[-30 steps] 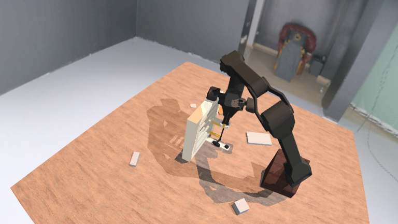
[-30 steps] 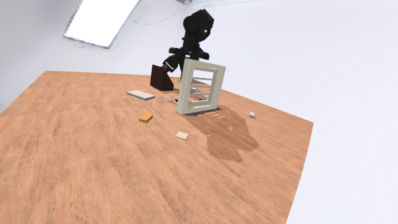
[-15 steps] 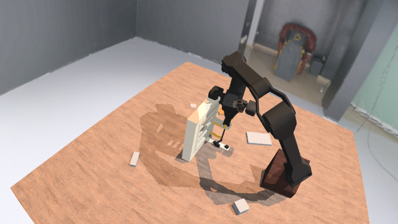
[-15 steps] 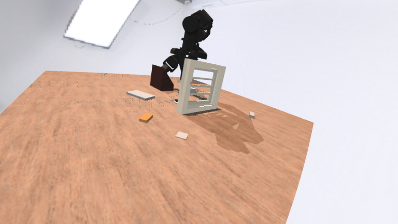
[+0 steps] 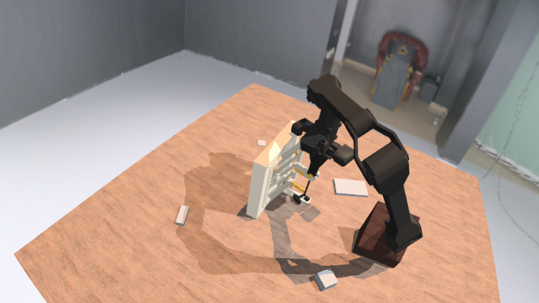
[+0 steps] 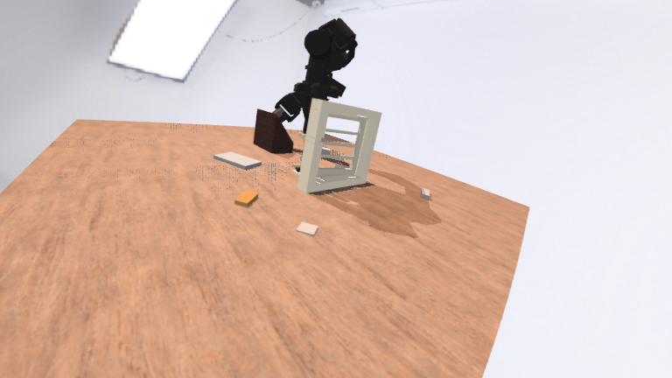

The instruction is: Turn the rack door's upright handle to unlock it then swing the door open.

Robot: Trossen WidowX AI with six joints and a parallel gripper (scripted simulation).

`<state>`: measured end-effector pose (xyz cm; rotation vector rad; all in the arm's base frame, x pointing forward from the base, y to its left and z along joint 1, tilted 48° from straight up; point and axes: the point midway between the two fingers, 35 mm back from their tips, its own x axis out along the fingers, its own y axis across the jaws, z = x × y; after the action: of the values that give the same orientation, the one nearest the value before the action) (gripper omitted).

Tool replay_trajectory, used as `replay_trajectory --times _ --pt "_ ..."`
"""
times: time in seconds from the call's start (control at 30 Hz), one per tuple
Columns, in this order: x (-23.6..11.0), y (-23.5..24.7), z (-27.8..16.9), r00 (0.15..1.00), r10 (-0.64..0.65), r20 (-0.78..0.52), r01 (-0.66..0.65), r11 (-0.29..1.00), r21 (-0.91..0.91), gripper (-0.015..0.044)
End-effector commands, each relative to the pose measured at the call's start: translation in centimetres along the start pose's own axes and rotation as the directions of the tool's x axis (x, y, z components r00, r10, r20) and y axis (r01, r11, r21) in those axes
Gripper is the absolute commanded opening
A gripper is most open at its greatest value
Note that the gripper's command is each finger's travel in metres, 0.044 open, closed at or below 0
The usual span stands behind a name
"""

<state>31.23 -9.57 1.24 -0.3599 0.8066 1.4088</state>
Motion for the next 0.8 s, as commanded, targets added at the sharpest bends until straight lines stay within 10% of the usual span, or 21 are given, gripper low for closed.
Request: replay_trajectory --times 0.0,0.77 --pt "0.0 0.8 0.3 1.000 -0.004 0.002 0.003 0.995 0.098 0.0021" --pt "0.1 5.8 2.7 1.000 -0.001 0.003 -0.001 0.882 0.471 0.0021"
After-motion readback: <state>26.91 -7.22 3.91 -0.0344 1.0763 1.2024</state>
